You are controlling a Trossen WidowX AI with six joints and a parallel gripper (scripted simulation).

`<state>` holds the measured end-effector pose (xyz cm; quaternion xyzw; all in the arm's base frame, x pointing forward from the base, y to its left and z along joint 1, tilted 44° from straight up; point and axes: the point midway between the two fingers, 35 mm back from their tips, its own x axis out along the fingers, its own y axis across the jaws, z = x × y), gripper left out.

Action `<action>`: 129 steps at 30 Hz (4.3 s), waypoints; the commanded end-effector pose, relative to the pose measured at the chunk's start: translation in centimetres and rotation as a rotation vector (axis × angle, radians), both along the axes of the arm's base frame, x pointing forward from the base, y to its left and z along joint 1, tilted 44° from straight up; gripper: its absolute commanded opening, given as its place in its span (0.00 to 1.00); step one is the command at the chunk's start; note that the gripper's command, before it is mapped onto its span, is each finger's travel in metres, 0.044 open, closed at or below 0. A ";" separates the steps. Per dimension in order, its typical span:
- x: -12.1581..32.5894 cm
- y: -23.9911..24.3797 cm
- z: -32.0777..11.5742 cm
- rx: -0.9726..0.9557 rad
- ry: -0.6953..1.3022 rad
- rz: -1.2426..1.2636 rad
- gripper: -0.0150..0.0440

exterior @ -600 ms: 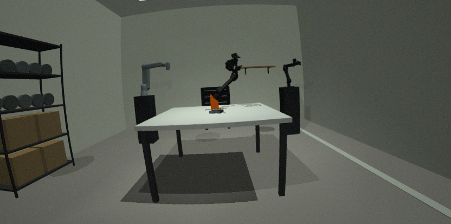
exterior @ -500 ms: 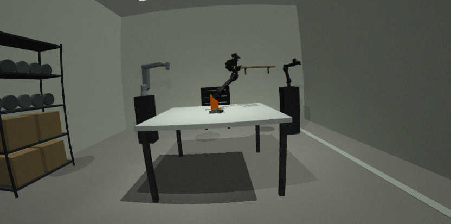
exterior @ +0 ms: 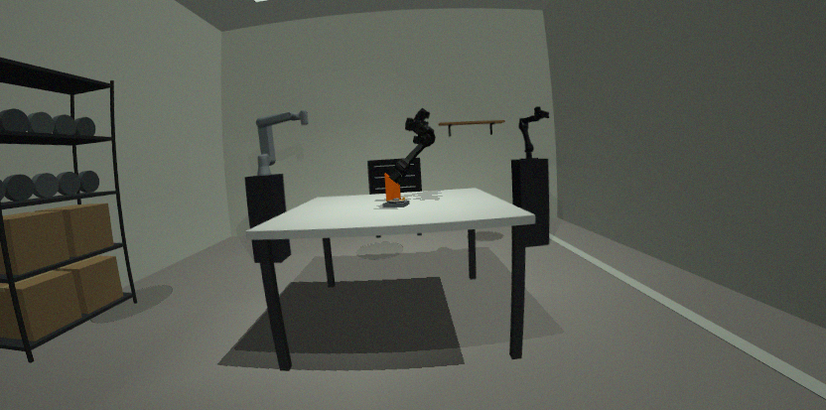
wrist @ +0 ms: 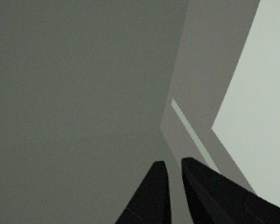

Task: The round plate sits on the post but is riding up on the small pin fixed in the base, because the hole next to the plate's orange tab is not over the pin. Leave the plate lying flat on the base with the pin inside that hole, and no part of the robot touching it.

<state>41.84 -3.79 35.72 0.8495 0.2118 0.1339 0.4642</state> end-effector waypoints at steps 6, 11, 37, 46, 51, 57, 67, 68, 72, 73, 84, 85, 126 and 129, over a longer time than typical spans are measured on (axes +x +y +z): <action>0.9 2.5 -12.0 -0.408 0.135 0.125 0.25; -0.2 3.8 -16.6 -0.582 0.175 0.225 0.25; -15.3 10.8 -31.2 -1.049 -0.072 1.215 0.25; -15.2 10.9 -31.2 -1.049 -0.072 1.215 0.25; -15.0 11.7 -32.1 -1.050 -0.071 1.215 0.25; -15.1 13.7 -34.2 -1.049 -0.072 1.215 0.25; -14.9 14.2 -34.6 -1.048 -0.073 1.215 0.25; -14.8 14.2 -34.6 -1.048 -0.073 1.215 0.25; -14.3 14.2 -34.6 -1.048 -0.073 1.215 0.25; -14.2 14.2 -34.6 -1.048 -0.073 1.215 0.25; -12.7 14.1 -34.9 -1.048 -0.074 1.214 0.25; -12.6 14.1 -35.0 -1.049 -0.074 1.214 0.25; -9.4 11.3 -37.0 -1.051 -0.074 1.213 0.25; -9.3 11.1 -37.2 -1.051 -0.074 1.213 0.25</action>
